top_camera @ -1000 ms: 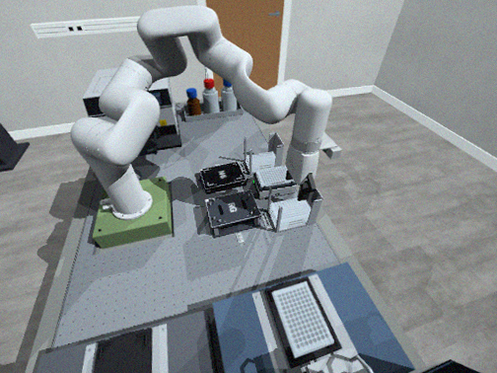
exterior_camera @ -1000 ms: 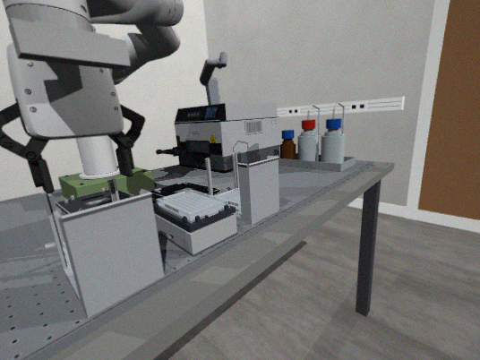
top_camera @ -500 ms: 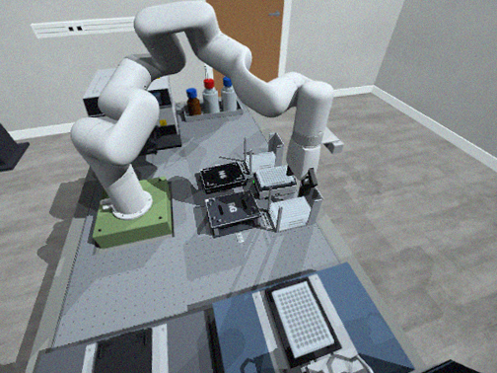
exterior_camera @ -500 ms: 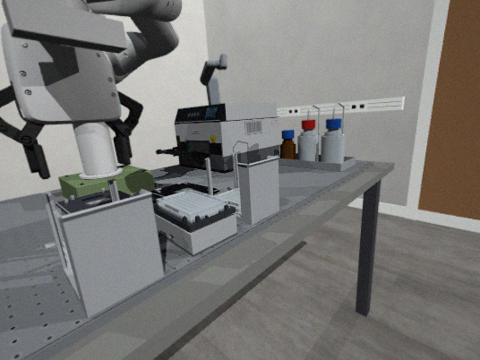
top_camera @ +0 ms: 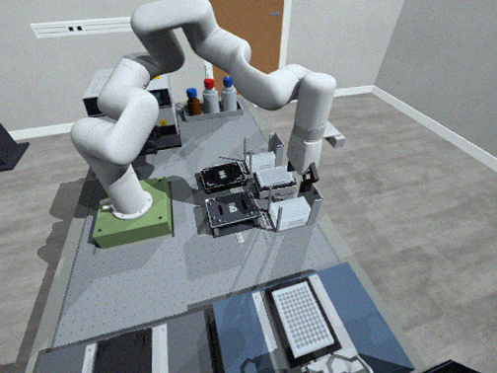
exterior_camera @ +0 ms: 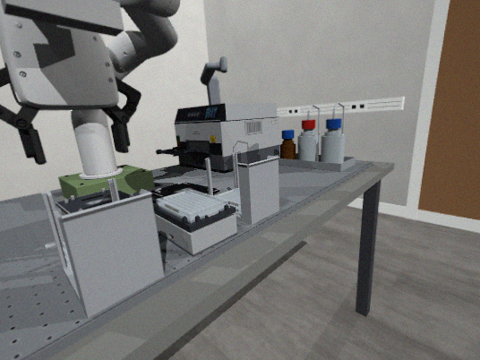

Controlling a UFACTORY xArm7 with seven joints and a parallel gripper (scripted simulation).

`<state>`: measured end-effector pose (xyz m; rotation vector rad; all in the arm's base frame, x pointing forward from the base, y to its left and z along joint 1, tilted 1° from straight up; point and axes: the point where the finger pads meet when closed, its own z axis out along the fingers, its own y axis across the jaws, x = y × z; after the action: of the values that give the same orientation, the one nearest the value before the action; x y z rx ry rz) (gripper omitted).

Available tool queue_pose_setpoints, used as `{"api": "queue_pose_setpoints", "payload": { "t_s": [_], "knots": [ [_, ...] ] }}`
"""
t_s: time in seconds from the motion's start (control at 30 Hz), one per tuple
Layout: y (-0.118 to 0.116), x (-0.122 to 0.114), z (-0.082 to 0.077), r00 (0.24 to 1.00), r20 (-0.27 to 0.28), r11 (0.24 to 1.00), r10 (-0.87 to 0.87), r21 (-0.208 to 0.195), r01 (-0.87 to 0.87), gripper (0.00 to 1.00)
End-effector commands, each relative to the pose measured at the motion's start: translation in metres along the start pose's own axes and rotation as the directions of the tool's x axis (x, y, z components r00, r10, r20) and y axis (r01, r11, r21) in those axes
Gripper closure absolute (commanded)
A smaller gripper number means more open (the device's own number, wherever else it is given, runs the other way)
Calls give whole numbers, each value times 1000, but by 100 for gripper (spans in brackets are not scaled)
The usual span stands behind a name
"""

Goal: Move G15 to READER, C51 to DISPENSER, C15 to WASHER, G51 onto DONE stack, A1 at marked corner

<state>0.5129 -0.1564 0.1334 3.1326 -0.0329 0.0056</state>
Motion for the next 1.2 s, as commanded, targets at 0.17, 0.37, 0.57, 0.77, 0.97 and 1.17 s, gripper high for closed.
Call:
{"api": "queue_pose_setpoints", "payload": {
  "t_s": [0.17,0.37,0.57,0.77,0.97,1.17],
  "knots": [
    [1,1,-14,1000,-4,1000,0,-2,0,0],
    [1,1,-19,1000,-4,1000,0,-2,0,0],
    [1,1,-27,1000,-4,1000,0,-2,0,0],
    [1,1,-35,1000,-4,1000,0,-2,0,0],
    [1,1,-37,1000,-4,1000,0,-2,0,0],
    [-2,1,-37,1000,-4,1000,10,-2,-10,0]
  ]
}}
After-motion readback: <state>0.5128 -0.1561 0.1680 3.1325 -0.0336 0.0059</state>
